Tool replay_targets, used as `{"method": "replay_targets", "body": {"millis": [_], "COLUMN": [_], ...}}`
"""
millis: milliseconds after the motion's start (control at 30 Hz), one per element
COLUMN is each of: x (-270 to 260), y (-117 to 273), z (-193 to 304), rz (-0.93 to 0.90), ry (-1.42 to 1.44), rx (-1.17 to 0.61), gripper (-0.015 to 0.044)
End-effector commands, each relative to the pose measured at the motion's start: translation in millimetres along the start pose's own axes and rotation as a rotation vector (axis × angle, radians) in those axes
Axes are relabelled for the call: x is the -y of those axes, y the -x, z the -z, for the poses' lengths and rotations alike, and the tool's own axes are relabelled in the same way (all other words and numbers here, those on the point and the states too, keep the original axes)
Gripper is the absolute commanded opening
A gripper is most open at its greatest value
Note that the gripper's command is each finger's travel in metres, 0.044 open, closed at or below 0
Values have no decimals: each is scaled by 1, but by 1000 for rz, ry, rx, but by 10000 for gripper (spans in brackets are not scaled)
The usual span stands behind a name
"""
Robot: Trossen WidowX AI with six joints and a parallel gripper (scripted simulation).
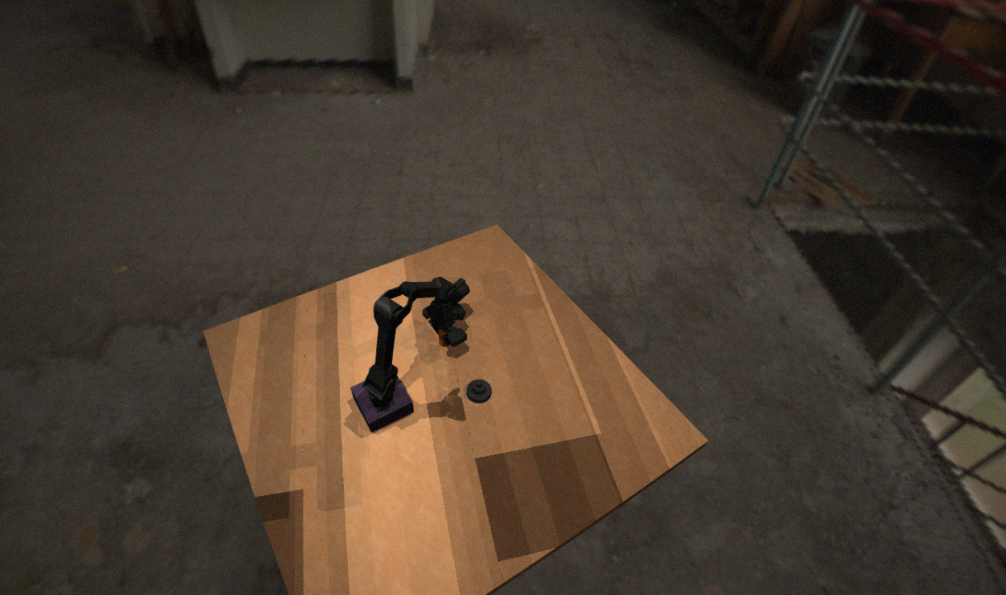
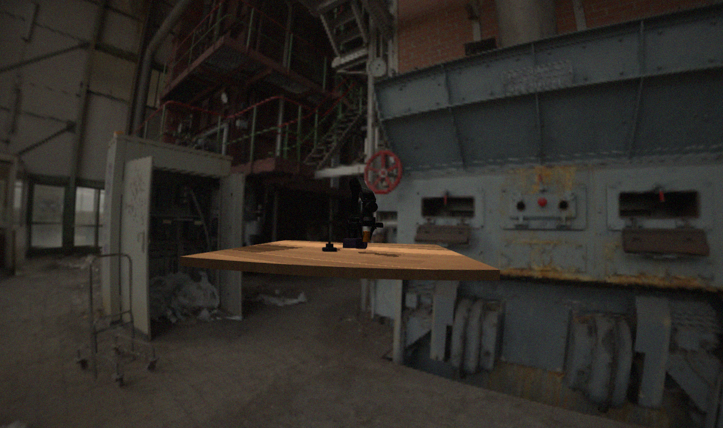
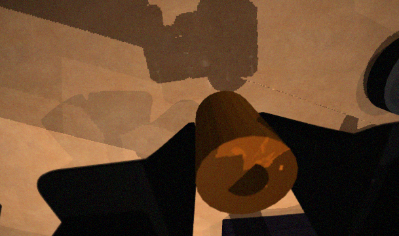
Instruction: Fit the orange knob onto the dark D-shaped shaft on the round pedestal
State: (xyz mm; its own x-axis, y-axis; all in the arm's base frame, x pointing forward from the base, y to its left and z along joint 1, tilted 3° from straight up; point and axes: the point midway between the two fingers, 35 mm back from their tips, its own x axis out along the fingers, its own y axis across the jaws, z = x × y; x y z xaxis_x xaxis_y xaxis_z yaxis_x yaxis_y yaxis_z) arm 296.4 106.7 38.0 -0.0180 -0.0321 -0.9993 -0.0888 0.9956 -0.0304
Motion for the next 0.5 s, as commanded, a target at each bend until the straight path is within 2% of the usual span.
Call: {"method": "replay_targets", "body": {"millis": [0, 233, 467], "x": [-1, 0, 2], "y": [30, 74, 78], "z": [-1, 6, 7], "rz": [-4, -3, -3], "ry": [-6, -6, -6], "rx": [15, 13, 13], "gripper": [0, 0, 0]}}
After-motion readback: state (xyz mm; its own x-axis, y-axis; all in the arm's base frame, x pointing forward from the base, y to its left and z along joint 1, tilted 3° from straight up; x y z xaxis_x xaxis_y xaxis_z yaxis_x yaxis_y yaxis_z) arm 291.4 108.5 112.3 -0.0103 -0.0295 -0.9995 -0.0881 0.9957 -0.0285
